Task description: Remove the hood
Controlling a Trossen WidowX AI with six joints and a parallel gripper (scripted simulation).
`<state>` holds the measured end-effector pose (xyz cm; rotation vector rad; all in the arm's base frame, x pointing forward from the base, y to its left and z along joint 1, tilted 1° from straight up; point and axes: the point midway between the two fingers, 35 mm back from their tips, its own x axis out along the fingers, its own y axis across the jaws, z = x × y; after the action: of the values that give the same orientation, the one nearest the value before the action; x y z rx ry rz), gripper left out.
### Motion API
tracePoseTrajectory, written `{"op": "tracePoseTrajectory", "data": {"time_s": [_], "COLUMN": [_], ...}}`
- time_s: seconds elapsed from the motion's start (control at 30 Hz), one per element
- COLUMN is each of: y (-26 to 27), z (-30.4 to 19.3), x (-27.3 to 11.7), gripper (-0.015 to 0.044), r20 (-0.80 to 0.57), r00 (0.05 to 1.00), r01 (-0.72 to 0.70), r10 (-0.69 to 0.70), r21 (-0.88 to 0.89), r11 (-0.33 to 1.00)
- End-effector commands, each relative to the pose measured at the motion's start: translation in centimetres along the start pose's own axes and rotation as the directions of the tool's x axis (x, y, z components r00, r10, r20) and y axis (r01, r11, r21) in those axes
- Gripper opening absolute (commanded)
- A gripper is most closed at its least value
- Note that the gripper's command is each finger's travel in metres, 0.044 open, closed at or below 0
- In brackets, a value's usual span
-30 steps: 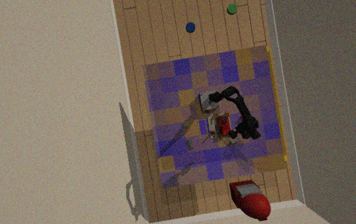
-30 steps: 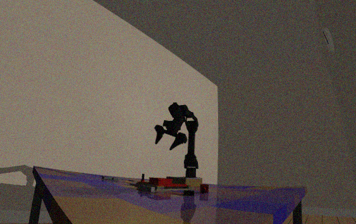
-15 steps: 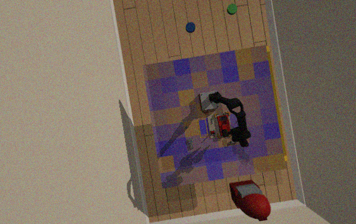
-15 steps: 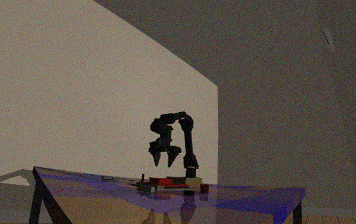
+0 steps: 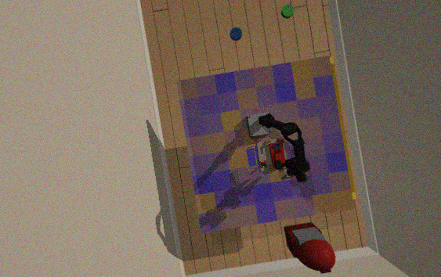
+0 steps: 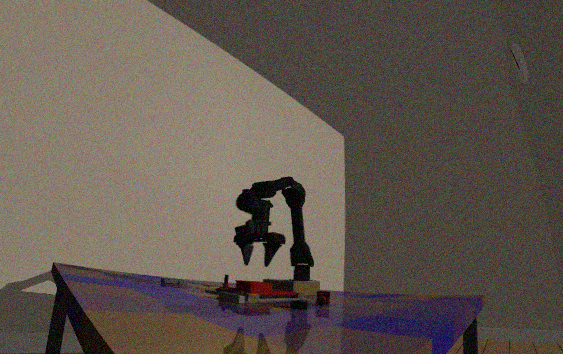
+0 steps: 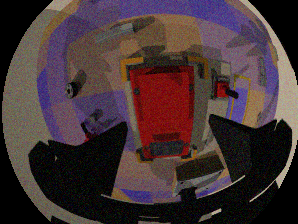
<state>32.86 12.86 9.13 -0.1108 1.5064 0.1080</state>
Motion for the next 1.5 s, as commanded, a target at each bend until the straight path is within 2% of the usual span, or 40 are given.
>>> {"op": "tracePoseTrajectory", "data": {"time_s": [0.0,1.47], "y": [0.0,-0.1], "z": [-0.2,-0.1], "x": [0.7,4.5], "gripper": [0.0440,0.0440], "r20": [-0.012,-0.012], "r00": [1.000,1.000], "r01": [0.000,0.000], "r10": [0.001,0.000], "r21": [0.006,0.006], "r11": [1.000,1.000]}}
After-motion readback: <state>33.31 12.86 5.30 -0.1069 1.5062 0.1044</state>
